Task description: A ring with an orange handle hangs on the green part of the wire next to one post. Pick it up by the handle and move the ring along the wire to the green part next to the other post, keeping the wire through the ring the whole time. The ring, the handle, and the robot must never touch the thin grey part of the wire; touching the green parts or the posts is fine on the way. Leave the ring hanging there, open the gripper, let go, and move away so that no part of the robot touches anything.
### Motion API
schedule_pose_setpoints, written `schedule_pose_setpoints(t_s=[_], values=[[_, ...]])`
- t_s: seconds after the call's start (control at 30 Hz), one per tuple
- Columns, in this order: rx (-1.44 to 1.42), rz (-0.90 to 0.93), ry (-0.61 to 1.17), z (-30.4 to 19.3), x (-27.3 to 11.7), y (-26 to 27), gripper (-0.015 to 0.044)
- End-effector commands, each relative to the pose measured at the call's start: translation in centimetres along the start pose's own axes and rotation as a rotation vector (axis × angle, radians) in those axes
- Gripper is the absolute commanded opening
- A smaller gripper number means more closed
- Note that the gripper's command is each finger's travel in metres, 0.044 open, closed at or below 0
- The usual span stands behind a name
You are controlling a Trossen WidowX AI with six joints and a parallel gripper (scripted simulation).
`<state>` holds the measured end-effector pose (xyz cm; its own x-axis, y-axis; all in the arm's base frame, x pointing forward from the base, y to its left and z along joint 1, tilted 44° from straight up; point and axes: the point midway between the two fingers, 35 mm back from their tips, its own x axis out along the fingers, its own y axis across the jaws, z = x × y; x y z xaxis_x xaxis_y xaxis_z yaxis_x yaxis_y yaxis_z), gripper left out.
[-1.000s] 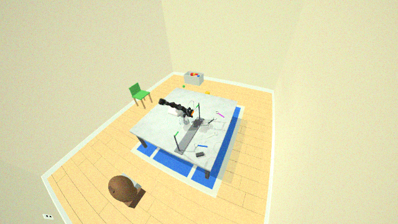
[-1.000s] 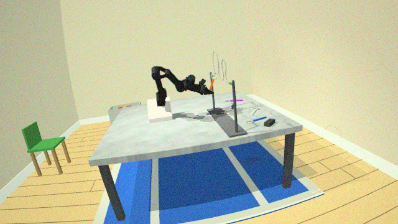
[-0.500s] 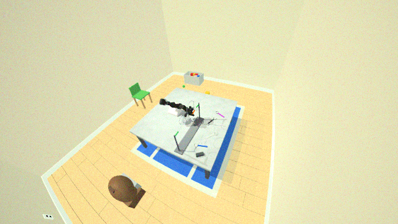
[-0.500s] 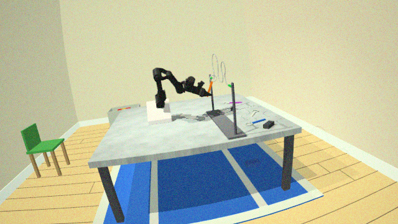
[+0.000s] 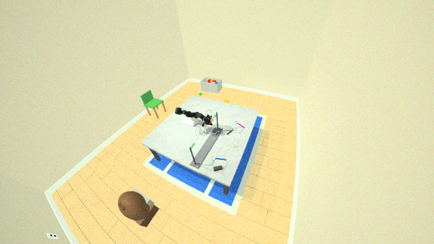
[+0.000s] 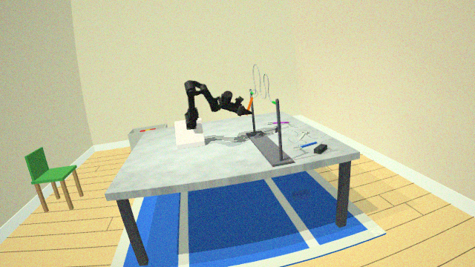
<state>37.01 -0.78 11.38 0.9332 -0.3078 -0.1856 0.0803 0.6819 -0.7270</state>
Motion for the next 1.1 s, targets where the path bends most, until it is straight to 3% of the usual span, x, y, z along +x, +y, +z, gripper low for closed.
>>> schedule_pose_setpoints(t_s=[0.0, 1.07], values=[[0.005, 0.003, 0.004, -0.1, -0.1, 0.6, -0.015], [0.007, 0.004, 0.003, -0.7, -0.1, 3.2, -0.015]])
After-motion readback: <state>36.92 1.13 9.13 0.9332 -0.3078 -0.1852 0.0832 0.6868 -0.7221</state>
